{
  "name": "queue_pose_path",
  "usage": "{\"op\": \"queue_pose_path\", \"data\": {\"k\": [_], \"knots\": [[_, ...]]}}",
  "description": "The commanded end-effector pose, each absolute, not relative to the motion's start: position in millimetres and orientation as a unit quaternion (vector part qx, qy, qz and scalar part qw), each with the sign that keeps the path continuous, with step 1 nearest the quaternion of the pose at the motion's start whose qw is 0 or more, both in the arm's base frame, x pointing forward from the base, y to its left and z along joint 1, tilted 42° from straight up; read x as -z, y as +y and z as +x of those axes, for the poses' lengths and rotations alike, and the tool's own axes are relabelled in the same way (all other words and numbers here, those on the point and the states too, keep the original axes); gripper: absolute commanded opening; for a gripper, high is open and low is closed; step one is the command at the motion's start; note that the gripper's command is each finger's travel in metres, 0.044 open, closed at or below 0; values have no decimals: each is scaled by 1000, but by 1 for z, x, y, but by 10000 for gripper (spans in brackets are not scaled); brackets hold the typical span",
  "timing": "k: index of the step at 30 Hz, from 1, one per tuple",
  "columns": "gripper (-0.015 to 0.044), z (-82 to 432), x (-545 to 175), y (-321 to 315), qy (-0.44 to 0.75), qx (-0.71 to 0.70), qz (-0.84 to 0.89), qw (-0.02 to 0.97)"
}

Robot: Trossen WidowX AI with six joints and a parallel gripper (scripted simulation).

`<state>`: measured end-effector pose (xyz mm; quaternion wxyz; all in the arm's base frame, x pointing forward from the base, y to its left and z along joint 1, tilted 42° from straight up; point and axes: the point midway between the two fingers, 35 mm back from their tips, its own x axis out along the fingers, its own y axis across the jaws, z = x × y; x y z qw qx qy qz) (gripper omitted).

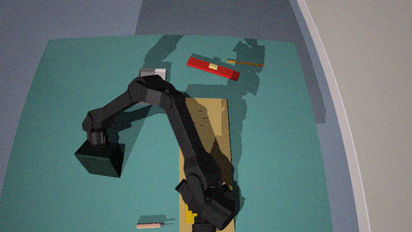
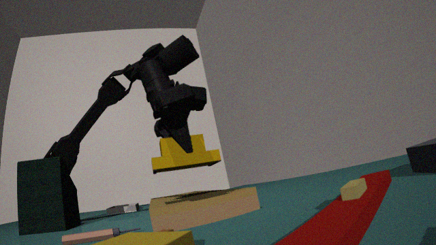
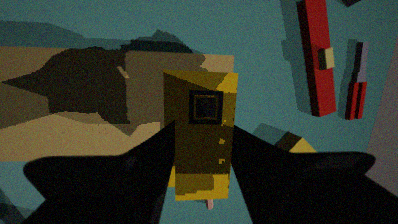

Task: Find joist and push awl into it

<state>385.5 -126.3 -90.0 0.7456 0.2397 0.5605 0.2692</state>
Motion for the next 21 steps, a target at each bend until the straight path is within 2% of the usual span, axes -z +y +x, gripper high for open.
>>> {"op": "queue_pose_path", "data": {"k": [1,21], "knots": [[0,387,94,-124,556,-268,242,749],[0,385,120,-100,555,-271,239,749]]}}
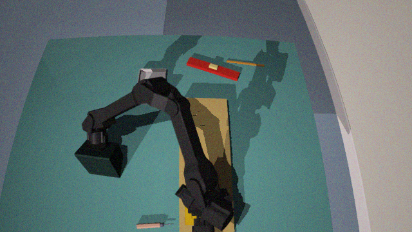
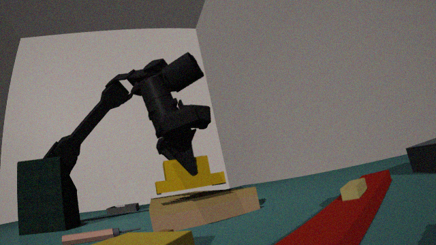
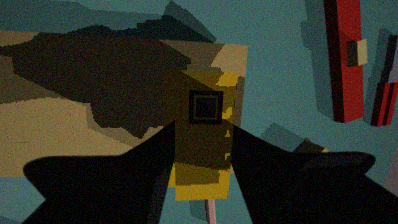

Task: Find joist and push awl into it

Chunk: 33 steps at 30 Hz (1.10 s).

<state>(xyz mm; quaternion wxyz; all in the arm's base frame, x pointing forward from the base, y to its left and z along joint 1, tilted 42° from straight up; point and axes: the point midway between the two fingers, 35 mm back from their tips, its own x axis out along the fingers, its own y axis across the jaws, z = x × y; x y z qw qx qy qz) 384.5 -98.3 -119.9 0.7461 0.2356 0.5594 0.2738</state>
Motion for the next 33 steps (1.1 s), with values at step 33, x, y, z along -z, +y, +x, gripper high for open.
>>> {"op": "queue_pose_path", "data": {"k": [33], "knots": [[0,378,104,-50,555,-273,240,749]]}}
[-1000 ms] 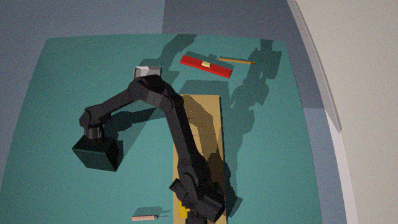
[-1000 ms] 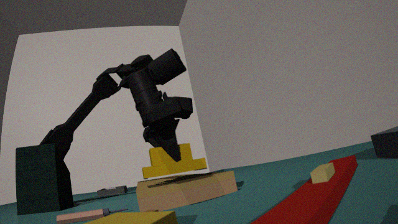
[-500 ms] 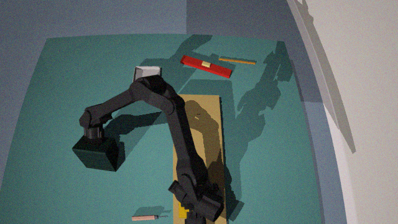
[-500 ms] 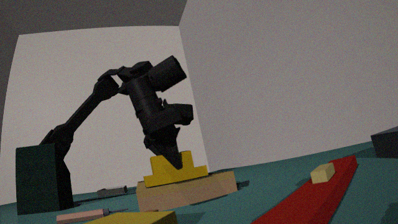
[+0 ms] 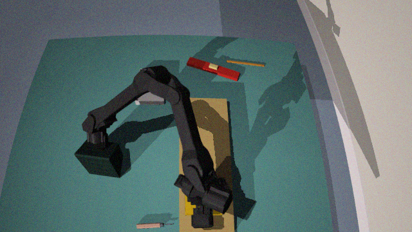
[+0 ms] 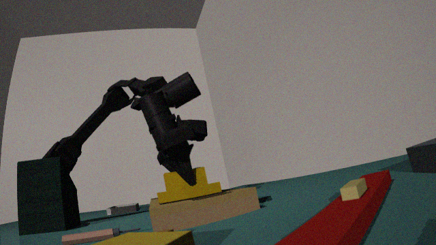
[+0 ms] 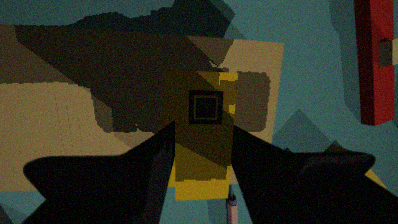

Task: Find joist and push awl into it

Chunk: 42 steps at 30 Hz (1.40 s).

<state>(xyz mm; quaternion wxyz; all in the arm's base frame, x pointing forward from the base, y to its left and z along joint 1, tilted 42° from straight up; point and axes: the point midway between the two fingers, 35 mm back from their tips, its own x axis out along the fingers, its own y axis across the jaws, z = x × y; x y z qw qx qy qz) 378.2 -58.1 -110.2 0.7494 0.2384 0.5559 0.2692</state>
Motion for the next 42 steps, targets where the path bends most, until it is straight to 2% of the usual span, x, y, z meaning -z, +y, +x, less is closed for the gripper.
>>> {"op": "queue_pose_path", "data": {"k": [1,42], "knots": [[0,377,103,-48,555,-273,240,749],[0,363,33,30,555,-274,243,747]]}}
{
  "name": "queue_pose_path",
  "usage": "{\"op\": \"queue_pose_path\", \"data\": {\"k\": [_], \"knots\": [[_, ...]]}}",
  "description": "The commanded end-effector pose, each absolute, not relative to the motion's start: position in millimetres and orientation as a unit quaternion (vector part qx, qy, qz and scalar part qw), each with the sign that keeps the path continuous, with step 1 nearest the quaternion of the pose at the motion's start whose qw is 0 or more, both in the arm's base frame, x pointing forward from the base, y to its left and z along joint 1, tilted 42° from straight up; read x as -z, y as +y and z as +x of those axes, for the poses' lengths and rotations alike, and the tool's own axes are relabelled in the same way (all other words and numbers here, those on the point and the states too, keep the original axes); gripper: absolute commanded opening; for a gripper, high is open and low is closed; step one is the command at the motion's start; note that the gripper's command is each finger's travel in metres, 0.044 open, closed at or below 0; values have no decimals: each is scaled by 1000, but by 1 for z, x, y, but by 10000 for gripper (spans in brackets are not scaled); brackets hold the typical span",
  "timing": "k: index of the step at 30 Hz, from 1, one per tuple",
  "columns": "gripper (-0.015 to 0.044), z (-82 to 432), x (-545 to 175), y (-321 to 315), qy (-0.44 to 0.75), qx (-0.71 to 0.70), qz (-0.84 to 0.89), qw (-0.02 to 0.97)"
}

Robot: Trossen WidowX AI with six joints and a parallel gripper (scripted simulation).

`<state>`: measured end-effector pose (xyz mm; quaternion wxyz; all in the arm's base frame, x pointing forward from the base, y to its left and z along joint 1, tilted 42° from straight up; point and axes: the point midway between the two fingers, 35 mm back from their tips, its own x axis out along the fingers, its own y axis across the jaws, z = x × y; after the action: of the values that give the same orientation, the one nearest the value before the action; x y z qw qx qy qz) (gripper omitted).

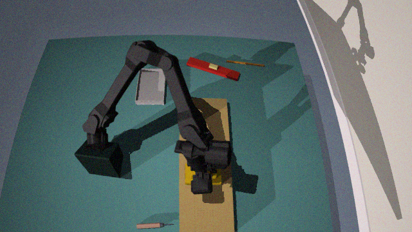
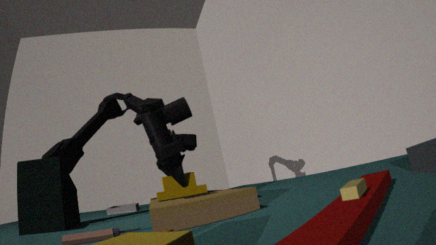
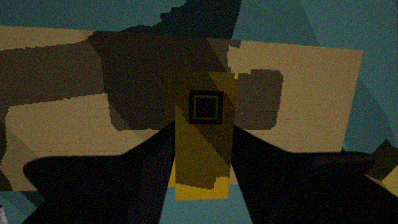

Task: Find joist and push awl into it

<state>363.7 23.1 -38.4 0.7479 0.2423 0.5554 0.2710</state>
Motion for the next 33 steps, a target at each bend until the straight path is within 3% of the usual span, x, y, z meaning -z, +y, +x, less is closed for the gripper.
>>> {"op": "queue_pose_path", "data": {"k": [1,33], "knots": [[0,362,31,32,555,-274,243,747],[0,351,-24,93,555,-275,244,746]]}}
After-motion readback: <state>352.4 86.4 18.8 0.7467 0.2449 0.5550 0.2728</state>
